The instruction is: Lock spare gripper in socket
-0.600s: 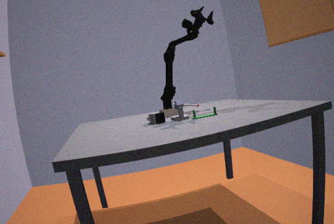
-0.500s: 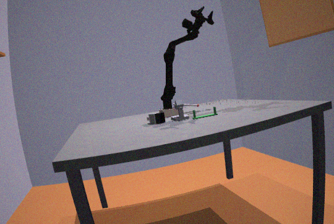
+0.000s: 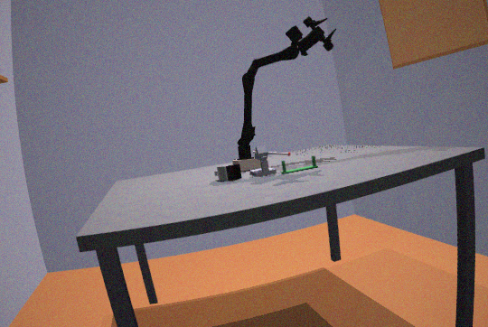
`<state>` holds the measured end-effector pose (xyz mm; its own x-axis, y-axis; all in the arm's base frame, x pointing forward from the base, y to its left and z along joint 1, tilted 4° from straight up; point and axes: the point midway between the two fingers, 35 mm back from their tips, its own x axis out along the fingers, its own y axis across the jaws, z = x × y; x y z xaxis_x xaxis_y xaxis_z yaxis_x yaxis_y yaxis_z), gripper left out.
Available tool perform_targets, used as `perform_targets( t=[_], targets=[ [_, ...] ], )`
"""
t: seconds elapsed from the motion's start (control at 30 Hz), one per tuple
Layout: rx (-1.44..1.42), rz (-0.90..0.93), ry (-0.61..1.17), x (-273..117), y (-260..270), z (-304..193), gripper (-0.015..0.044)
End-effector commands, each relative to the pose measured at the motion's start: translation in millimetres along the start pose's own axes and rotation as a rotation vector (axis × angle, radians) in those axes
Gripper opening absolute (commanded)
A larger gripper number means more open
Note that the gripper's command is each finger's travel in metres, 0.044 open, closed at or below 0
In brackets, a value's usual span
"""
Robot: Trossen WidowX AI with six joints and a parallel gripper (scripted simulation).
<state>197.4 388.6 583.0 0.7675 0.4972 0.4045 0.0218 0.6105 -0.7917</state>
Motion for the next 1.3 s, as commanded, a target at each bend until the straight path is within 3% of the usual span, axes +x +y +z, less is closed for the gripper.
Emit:
perform_targets(
  t=[0.0,0.3,0.57,0.93,1.27],
  targets=[
    [-0.146,0.124,0.06,19.6,37.3,-46.3,0.03],
    [-0.379,0.457,0.22,29.7,103.3,-168.1,0.03],
    [-0.453,0.796,0.409,-5.0,140.6,-287.0,0.03],
    [-0.319,1.269,0.712,-113.7,155.5,-416.0,0.03],
    [0.053,1.63,0.987,-236.9,141.2,-462.1,0.03]
  ],
)
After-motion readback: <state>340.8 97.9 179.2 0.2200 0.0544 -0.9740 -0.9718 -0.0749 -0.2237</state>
